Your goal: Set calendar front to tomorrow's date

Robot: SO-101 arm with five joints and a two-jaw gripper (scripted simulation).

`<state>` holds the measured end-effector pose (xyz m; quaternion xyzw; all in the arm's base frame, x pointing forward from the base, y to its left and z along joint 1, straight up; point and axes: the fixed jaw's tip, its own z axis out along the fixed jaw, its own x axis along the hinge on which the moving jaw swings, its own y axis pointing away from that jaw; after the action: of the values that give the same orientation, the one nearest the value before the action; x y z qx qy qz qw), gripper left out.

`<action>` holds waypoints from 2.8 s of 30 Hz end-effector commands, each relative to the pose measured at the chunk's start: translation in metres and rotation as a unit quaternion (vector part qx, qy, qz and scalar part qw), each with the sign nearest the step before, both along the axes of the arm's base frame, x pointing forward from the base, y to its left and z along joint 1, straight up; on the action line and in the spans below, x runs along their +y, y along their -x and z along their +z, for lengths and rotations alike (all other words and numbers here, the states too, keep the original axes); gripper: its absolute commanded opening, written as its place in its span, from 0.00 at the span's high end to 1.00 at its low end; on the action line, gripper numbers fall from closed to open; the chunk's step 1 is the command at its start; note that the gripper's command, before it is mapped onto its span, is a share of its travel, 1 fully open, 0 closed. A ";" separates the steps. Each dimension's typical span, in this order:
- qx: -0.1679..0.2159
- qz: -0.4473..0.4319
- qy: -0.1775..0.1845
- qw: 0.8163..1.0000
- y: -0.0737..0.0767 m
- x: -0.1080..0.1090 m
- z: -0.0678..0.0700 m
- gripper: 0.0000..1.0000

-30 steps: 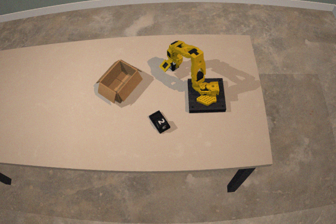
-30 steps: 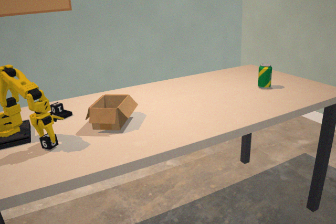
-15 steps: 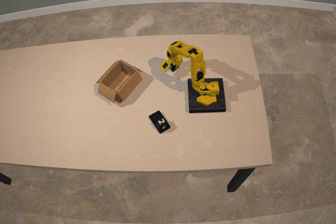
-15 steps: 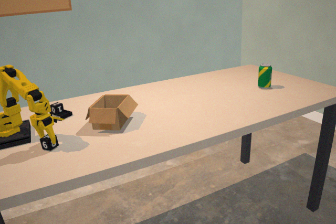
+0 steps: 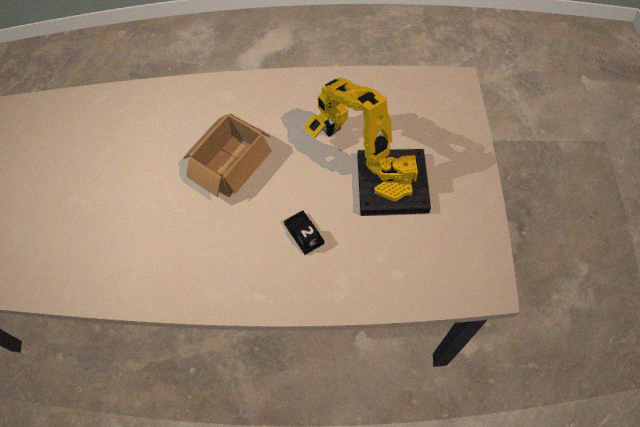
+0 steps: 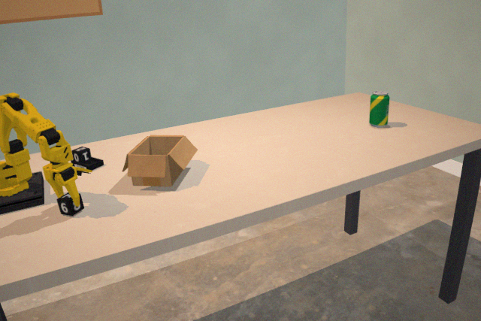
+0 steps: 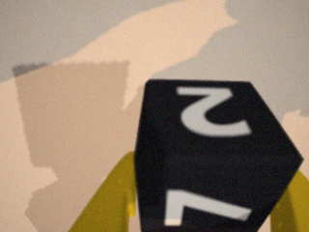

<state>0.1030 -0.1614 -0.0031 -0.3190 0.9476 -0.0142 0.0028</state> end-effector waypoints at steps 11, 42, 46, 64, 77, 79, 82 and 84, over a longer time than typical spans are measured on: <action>0.006 -0.001 -0.010 1.000 0.004 0.003 -0.005 0.70; 0.006 -0.001 -0.010 1.000 0.002 0.001 0.014 0.64; 0.006 -0.001 -0.010 1.000 0.002 0.001 0.025 0.64; 0.006 -0.001 -0.010 1.000 0.004 0.003 0.055 0.64; 0.006 -0.001 -0.010 1.000 0.004 0.003 0.055 0.64; 0.006 -0.001 -0.010 1.000 0.004 0.003 0.055 0.64; 0.006 -0.001 -0.010 1.000 0.004 0.003 0.055 0.64; 0.005 -0.001 -0.008 1.000 0.004 0.003 0.056 0.64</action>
<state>0.0997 -0.1562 0.0478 -0.3190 0.9477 0.0056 -0.0022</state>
